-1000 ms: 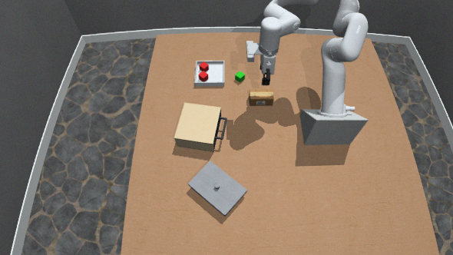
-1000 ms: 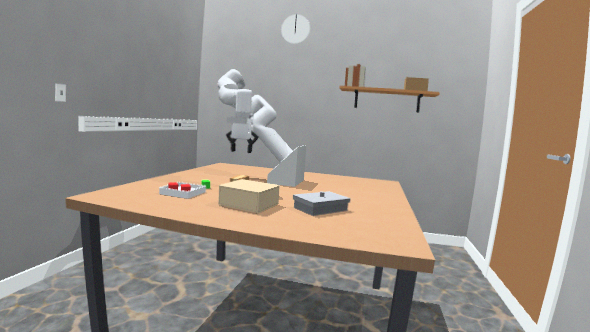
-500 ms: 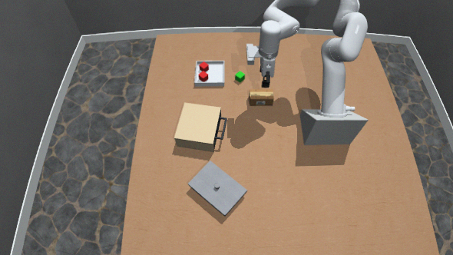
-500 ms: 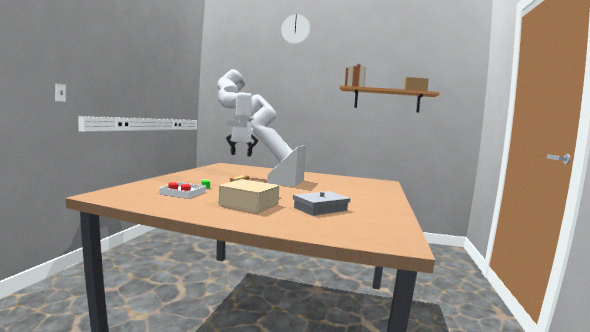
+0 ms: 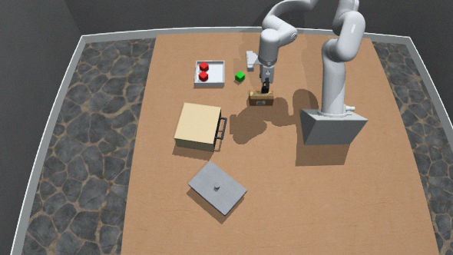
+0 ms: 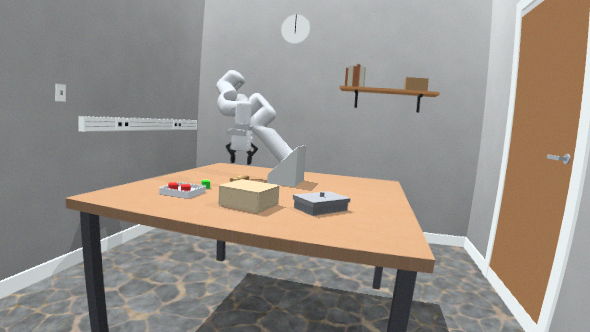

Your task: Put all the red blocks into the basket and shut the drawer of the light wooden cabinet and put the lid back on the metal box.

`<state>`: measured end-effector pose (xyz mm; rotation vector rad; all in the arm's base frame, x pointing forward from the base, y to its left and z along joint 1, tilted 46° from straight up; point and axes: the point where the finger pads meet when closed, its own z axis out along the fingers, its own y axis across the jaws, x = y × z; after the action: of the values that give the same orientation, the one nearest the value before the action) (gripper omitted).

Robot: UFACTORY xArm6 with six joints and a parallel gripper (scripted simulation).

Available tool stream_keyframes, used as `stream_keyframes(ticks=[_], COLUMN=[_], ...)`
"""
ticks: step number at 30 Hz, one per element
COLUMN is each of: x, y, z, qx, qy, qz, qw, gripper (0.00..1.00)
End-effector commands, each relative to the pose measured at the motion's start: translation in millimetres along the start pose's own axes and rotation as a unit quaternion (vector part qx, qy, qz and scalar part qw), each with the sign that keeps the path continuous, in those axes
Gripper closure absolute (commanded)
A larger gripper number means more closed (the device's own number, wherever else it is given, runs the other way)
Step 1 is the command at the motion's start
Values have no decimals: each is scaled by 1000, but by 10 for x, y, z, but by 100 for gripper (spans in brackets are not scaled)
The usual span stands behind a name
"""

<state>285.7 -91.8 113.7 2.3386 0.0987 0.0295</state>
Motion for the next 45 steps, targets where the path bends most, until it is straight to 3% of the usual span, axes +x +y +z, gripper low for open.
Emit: stream_keyframes(ticks=[1,15,45], x=[32,33,42], y=[4,7,9], z=[120,420,470], qx=[0,0,0], qy=[2,2,2], qz=[1,1,1], qw=[1000,1000,1000], gripper=[10,10,10])
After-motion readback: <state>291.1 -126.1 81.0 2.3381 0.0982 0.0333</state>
